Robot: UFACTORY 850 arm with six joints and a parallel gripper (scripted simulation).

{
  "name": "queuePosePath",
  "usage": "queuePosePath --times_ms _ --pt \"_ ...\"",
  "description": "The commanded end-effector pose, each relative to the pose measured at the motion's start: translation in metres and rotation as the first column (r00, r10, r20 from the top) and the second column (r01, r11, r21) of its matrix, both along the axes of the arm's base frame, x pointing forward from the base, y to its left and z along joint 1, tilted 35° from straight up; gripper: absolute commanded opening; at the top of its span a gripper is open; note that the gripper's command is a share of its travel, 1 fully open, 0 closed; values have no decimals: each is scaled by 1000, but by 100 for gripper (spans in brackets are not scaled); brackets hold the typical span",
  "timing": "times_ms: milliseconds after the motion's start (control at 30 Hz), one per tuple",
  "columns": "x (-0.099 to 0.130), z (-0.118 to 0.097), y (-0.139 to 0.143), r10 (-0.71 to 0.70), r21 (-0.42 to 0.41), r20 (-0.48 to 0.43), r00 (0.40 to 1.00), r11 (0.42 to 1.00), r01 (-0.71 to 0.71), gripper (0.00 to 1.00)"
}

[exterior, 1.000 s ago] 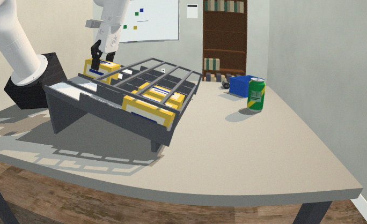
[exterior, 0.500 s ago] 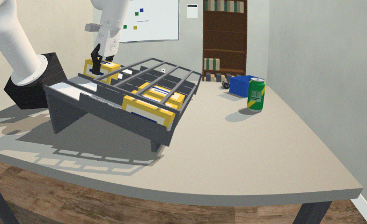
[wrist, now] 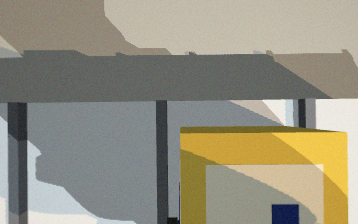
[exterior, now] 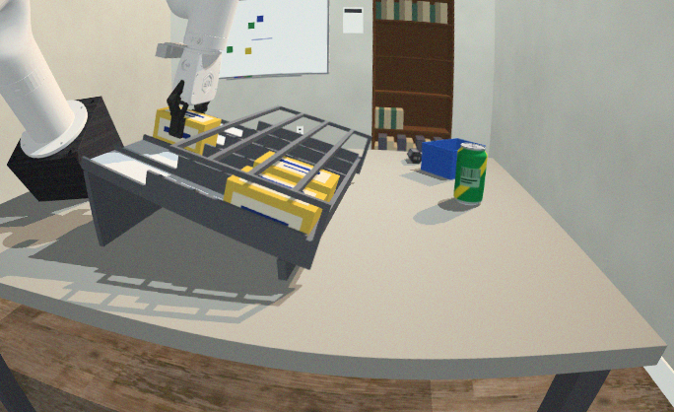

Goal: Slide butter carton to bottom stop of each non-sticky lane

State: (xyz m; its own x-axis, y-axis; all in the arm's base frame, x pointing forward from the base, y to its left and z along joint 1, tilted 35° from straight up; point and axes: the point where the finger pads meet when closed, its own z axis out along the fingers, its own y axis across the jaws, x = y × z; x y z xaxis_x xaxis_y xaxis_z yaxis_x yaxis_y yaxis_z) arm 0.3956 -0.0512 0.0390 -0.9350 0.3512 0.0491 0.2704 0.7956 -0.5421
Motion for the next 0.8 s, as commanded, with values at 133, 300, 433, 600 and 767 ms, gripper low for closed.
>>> queuePosePath --times_ms 133,300,433,600,767 --pt "1 0 0 0 0 1 1000 1000 0 0" --pt "1 0 0 0 0 1 1000 1000 0 0" --pt "1 0 0 0 0 1 1000 1000 0 0" --pt "7 23 14 0 0 1 1000 1000 0 0" --pt "7 23 14 0 0 1 1000 1000 0 0"
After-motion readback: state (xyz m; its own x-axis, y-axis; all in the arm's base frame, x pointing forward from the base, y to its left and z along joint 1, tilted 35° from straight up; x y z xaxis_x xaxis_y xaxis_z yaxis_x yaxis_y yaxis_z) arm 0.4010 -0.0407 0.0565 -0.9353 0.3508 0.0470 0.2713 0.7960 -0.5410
